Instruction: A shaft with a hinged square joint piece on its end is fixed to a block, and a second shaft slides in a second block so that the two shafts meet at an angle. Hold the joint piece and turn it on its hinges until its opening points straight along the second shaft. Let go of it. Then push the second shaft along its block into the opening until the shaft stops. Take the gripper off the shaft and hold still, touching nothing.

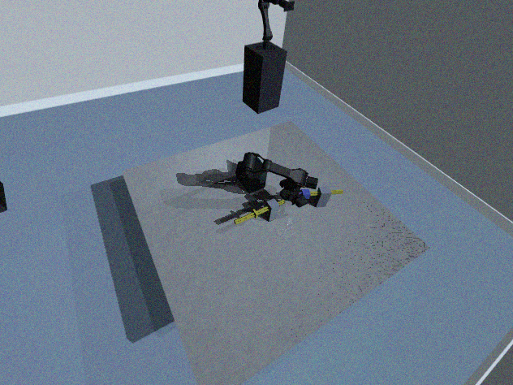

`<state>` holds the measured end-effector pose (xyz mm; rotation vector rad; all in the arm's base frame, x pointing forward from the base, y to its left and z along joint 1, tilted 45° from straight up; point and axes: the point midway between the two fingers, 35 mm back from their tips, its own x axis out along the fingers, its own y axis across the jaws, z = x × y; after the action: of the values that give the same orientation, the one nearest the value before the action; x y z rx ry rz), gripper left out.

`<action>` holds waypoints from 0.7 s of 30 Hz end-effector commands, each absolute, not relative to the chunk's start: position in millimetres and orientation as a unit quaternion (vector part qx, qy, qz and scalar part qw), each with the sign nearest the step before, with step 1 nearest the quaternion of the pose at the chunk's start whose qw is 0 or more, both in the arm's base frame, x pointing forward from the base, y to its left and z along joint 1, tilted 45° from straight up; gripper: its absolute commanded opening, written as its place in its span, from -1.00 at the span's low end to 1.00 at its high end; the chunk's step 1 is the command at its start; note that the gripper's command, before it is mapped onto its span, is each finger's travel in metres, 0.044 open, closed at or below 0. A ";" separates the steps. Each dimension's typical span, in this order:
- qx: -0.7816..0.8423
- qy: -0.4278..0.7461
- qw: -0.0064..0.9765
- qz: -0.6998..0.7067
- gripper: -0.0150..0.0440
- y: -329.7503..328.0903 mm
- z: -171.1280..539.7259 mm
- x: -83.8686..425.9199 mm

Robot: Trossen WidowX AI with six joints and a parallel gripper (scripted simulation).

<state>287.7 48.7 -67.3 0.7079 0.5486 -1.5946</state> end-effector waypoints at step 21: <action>0.295 0.230 0.614 -0.695 1.00 68.0 -48.4 289.3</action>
<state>285.3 51.5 -59.5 0.6790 0.5394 -1.6162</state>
